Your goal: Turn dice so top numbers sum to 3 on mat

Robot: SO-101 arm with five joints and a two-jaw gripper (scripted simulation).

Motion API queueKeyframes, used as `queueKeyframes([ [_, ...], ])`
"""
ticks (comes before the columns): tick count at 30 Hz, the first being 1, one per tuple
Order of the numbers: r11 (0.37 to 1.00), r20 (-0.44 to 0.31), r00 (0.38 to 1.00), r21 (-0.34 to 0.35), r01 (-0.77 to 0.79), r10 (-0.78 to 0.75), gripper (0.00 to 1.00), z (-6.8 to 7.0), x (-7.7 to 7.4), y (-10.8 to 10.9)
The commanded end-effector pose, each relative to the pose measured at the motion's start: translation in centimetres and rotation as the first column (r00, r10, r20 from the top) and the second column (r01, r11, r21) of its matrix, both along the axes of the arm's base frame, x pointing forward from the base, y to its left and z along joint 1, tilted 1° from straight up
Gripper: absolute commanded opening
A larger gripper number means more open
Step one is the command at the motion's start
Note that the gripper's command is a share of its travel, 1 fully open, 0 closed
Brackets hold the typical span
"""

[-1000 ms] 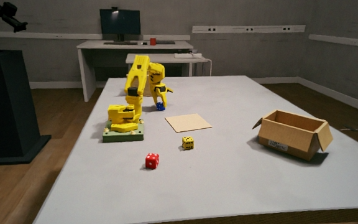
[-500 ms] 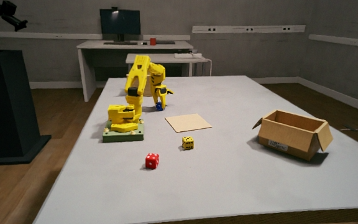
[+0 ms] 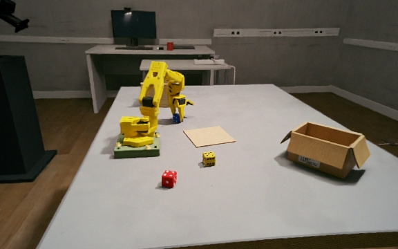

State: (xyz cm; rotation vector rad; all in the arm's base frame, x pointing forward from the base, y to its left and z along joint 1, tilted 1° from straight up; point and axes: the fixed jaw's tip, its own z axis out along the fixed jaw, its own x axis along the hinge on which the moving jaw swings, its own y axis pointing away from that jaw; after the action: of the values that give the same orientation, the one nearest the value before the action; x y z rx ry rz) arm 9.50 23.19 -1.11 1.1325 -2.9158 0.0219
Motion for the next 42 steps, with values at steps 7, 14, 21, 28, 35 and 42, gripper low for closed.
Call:
queueKeyframes([
  [7, 1.0, 0.003, 1.0, 0.009, -0.002, 0.002, 0.16, 0.2, 0.2, -0.1],
  [14, 1.0, 0.003, 1.0, 0.009, -0.002, 0.002, 0.05, 0.2, 0.2, -0.1],
  [21, 1.0, 0.003, 1.0, 0.009, -0.002, 0.002, 0.0, 0.2, 0.2, -0.1],
  [28, 1.0, 0.003, 1.0, 0.009, -0.002, 0.002, 0.0, 0.5, 0.2, -0.1],
  [35, 1.0, 0.003, 1.0, 0.009, -0.002, 0.002, 0.0, 2.1, 0.1, 0.1],
  [42, 1.0, 0.003, 1.0, 0.009, -0.002, 0.002, 0.0, 3.6, 0.1, 0.2],
])
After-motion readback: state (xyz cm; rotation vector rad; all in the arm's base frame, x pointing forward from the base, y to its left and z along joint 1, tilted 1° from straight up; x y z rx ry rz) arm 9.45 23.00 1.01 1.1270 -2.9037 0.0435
